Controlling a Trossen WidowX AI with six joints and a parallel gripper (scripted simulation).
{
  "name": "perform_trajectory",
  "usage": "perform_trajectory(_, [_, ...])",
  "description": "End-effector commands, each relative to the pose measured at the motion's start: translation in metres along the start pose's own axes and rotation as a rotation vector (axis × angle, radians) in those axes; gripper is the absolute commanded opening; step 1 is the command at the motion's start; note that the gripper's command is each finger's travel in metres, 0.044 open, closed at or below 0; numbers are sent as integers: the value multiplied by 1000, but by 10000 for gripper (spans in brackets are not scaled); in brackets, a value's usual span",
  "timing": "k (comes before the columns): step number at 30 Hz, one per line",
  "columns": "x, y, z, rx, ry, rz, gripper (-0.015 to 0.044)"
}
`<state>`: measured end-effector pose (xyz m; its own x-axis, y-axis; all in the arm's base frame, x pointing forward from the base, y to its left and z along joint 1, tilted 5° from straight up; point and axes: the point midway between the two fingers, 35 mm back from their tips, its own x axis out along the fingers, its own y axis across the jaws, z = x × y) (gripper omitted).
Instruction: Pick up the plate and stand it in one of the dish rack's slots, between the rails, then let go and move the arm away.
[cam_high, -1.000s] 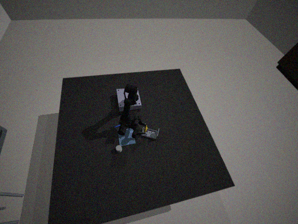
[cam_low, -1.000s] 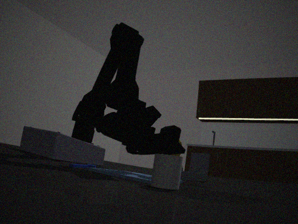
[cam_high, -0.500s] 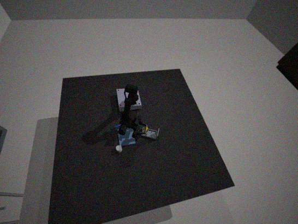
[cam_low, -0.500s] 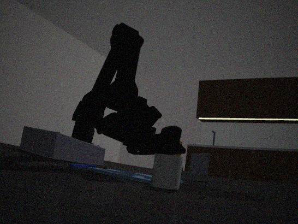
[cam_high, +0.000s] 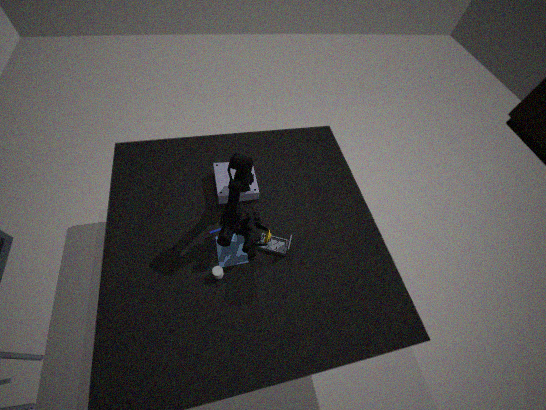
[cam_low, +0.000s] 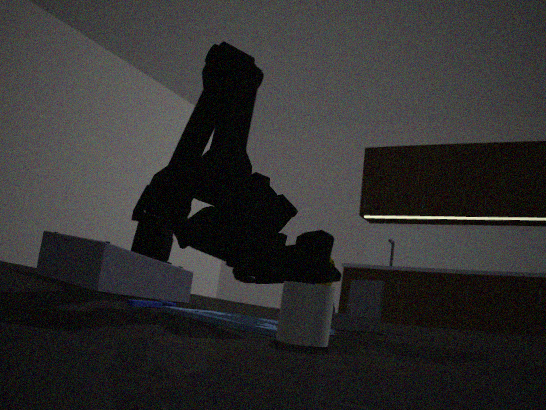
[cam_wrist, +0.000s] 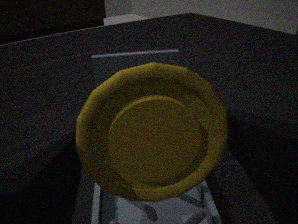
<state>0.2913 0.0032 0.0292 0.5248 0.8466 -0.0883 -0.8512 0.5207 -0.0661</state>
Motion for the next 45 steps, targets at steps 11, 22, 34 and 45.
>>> perform_trajectory(11, [7,2,0,9,2,-2,0])
perform_trajectory(22, [10,3,-17,4,0,0,0])
perform_trajectory(34, [11,3,-22,5,0,2,0])
perform_trajectory(45, [6,2,-21,-4,-2,4,0])
